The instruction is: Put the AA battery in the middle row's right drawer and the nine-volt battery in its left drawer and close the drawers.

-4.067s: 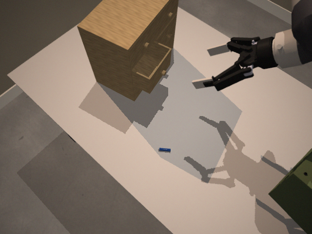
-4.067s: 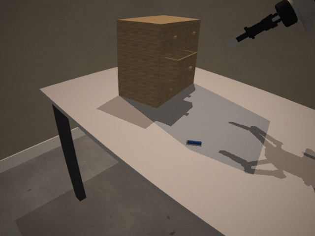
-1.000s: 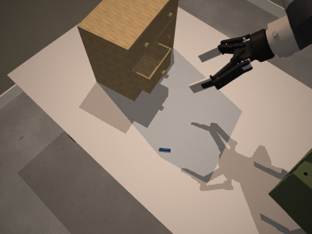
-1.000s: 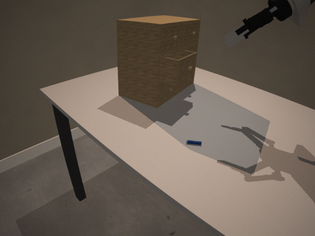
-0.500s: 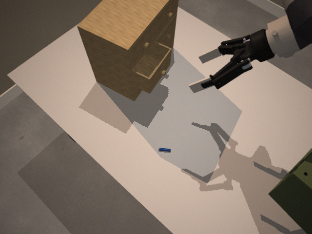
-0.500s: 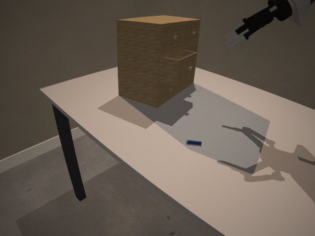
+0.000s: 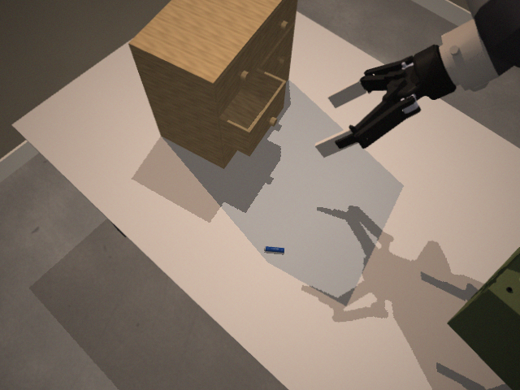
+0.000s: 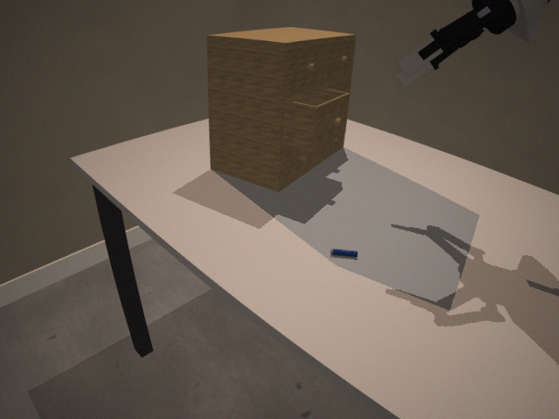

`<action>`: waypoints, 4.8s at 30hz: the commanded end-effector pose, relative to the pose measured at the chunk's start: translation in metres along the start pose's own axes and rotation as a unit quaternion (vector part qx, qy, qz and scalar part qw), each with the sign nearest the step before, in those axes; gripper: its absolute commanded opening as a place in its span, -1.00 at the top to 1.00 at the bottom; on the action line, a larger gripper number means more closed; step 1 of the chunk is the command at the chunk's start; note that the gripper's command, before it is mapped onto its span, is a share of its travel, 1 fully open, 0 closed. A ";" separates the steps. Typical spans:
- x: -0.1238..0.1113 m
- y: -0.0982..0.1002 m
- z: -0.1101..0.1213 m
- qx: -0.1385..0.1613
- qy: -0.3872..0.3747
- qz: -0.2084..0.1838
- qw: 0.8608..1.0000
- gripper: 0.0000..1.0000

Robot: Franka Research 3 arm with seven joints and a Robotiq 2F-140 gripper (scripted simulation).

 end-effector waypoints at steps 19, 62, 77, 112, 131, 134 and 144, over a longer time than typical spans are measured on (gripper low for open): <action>-0.001 0.000 0.004 -0.018 -0.025 0.023 0.999 -1.00; -0.022 0.042 -0.042 0.151 -0.010 0.365 0.919 -1.00; -0.022 0.041 -0.042 0.174 -0.057 0.363 0.914 -1.00; -0.022 0.044 -0.047 0.156 -0.011 0.369 0.916 -1.00; -0.021 0.061 -0.074 0.069 0.196 0.388 0.898 -1.00; -0.021 0.065 -0.079 0.053 0.236 0.390 0.889 -1.00; -0.017 0.076 -0.097 -0.003 0.360 0.391 0.847 -1.00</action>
Point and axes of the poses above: the point where the finger pads meet when closed, its own y axis back along the fingers, its own z axis across the jaws, x = y × z, the point moved 3 cm from there along y, back along the fingers, and after that the axes turned 2 degrees about y, right-handed, at the moved point
